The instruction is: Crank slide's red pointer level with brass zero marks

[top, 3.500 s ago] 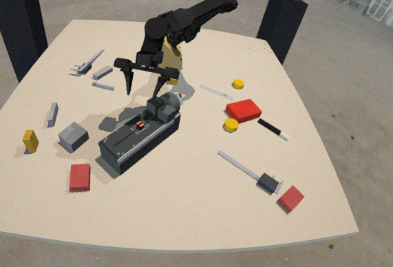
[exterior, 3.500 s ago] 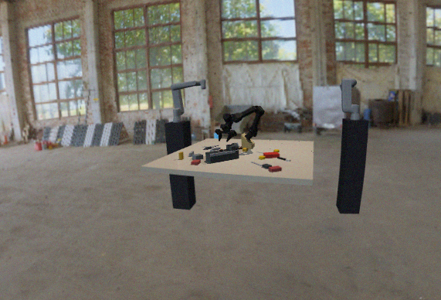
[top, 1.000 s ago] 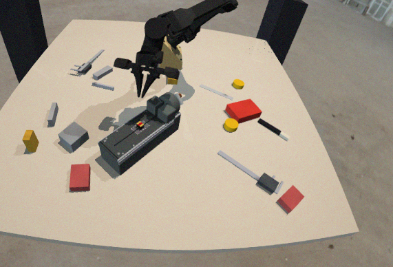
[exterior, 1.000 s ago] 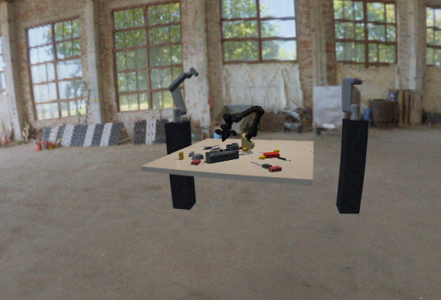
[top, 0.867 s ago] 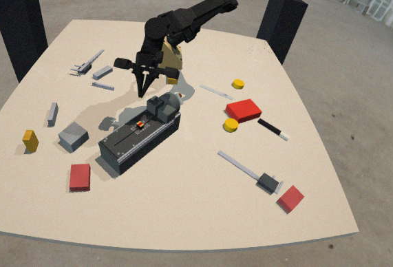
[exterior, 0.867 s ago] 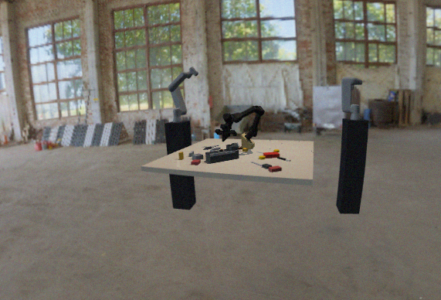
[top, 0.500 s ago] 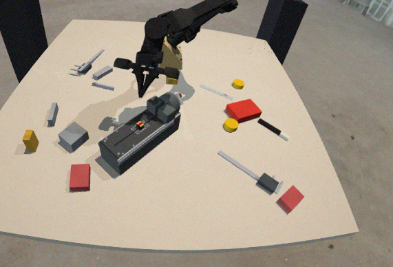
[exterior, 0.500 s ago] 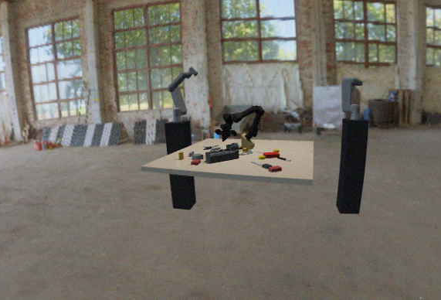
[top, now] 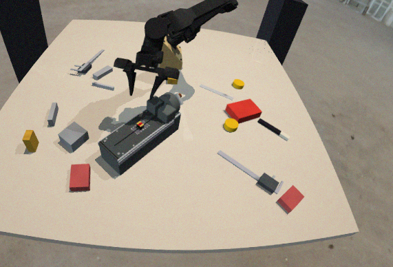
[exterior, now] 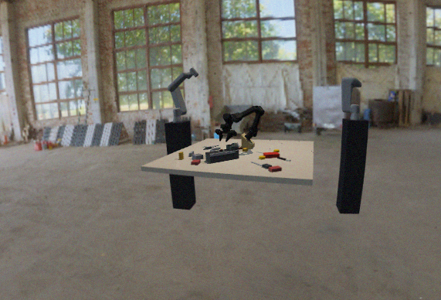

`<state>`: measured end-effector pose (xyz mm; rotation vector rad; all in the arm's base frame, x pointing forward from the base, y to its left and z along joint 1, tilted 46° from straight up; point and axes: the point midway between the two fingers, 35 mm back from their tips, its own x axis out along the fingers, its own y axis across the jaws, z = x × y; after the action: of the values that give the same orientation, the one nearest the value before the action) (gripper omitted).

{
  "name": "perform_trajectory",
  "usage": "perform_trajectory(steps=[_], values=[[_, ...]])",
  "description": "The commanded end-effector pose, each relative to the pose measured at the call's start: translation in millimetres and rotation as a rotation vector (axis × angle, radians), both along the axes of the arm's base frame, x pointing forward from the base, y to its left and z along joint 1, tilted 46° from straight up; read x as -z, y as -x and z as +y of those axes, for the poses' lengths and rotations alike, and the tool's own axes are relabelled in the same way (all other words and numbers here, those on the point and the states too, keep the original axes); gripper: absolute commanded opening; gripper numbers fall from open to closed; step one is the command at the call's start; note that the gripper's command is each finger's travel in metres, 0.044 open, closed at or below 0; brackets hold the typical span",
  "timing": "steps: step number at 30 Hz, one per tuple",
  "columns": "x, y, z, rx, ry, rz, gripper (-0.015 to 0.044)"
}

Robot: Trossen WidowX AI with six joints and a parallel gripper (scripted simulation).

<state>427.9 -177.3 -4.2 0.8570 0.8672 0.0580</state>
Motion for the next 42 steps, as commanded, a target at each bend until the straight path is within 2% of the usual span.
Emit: perform_trajectory(steps=[1,4,5,22,41,42], values=[[0.1,0.0,-0.1,0.0,0.001,0.0,0.0368],[0.1,0.0,-0.1,0.0,0.001,0.0,0.044],[0.1,0.0,-0.1,0.0,0.001,0.0,0.044],[0.1,0.0,-0.1,0.0,0.001,0.0,0.0],[0.0,0.0,0.0,0.0,0.0,0.0,0.0],[0.0,0.0,0.0,0.0,0.0,0.0,0.0026]])
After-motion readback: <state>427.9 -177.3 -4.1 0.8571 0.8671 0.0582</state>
